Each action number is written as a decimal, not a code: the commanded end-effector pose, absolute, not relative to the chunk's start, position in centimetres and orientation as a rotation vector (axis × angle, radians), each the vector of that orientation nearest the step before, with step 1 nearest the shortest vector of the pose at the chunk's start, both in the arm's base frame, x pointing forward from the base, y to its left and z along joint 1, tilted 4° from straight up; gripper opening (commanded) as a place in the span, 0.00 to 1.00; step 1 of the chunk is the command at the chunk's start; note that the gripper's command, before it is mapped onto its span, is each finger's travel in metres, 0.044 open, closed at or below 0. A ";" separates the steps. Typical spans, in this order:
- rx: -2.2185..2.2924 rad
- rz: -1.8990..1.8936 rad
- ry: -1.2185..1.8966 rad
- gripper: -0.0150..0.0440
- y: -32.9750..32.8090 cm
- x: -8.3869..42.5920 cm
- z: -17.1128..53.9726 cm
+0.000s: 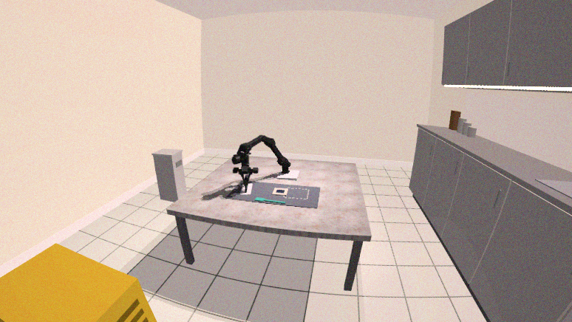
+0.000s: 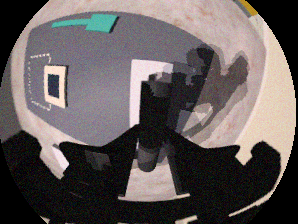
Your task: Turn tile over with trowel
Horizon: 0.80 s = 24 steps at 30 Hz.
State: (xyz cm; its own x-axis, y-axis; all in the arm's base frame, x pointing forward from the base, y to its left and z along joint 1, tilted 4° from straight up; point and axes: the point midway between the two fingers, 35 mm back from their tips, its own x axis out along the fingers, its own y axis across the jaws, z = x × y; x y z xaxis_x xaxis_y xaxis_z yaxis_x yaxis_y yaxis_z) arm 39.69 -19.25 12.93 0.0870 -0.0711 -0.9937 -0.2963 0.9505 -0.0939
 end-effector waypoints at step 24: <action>0.071 -0.171 1.474 0.47 -19.3 39.7 12.9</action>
